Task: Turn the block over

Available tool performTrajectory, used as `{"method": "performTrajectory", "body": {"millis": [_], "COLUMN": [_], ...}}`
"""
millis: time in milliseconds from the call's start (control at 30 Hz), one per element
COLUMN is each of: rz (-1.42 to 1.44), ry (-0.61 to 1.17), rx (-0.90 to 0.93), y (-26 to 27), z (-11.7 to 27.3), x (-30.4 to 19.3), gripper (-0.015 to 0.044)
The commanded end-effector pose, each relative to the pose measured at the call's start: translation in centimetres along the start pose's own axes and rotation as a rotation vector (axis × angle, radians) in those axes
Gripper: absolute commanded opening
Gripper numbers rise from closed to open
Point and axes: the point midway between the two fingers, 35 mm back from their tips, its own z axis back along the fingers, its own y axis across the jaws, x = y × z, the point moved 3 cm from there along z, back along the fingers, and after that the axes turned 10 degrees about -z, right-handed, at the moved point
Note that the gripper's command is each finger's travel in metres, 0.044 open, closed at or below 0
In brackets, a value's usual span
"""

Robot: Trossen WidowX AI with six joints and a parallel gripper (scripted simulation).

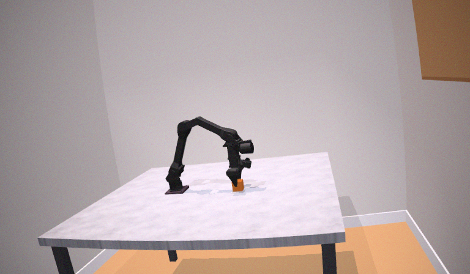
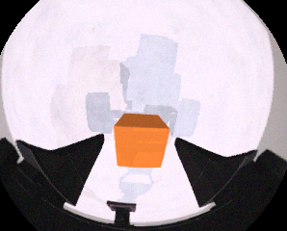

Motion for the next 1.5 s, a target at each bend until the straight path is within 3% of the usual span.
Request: {"method": "performTrajectory", "body": {"millis": [0, 200, 833, 967, 1100, 1467], "rz": [0.004, 0.004, 0.004, 0.004, 0.004, 0.001], "ry": [0.001, 0.001, 0.001, 0.001, 0.001, -0.108], "rx": [-0.004, -0.004, -0.004, -0.004, -0.004, 0.02], "y": [-0.1, -0.1, -0.1, -0.1, -0.1, -0.1], "z": [-0.3, -0.3, -0.3, 1.2, 2.7, 2.3], "x": [0.0, 0.0, 0.0, 0.0, 0.0, -0.2], "gripper": [0.0387, 0.023, 0.0103, 0.0, 0.0, 0.0]}}
